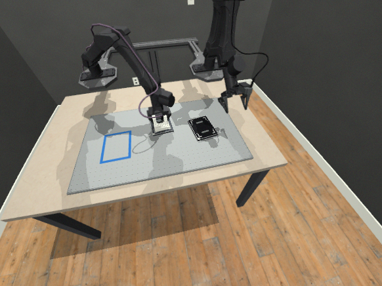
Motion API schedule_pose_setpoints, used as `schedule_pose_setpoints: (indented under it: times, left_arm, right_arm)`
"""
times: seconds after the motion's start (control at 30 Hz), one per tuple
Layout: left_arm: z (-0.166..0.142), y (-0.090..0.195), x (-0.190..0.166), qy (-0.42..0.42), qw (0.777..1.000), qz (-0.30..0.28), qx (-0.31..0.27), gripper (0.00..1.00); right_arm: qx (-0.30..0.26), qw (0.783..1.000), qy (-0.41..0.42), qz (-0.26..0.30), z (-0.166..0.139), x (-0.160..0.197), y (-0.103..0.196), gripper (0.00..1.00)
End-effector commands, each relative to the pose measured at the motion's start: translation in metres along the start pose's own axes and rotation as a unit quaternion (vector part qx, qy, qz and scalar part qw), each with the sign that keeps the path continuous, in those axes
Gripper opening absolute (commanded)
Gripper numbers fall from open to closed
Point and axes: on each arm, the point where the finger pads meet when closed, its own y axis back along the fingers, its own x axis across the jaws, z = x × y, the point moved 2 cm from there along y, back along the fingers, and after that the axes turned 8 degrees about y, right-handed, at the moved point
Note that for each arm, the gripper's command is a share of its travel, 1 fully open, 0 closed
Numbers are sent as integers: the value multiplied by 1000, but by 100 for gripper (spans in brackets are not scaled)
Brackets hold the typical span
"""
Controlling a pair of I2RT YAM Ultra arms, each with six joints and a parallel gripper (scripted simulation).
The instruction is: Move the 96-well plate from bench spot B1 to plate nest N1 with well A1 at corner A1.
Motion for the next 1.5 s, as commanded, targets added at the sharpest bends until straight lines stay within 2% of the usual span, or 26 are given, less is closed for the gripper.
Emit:
schedule_pose_setpoints:
  times: [0.0, 0.4, 0.5, 0.63, 0.7, 1.4, 1.47]
  left_arm:
    - [-5, 6, 2, 4, 1000, 0, 5, 100]
    - [-5, 6, 2, 4, 1000, 0, 5, 100]
    - [-5, 6, 2, 4, 1000, 0, 5, 100]
    - [-5, 6, 2, 4, 1000, 0, 5, 100]
    - [-5, 6, 2, 4, 1000, 0, 5, 100]
    - [-5, 6, 2, 4, 1000, 0, 5, 100]
    - [-5, 6, 2, 4, 1000, 0, 5, 100]
  right_arm:
    - [-3, 1000, 1, -1, 1, -2, -16, 79]
    - [-6, 1000, 0, 2, 0, -3, -15, 79]
    - [-1, 1000, 0, -1, -3, 0, 0, 79]
    - [-2, 1000, 0, -1, -2, 1, 2, 79]
    - [-2, 1000, 1, -1, -3, 1, 1, 100]
    - [2, 1000, 5, -13, -10, -4, 30, 100]
    - [2, 1000, 4, -13, -12, -2, 44, 100]
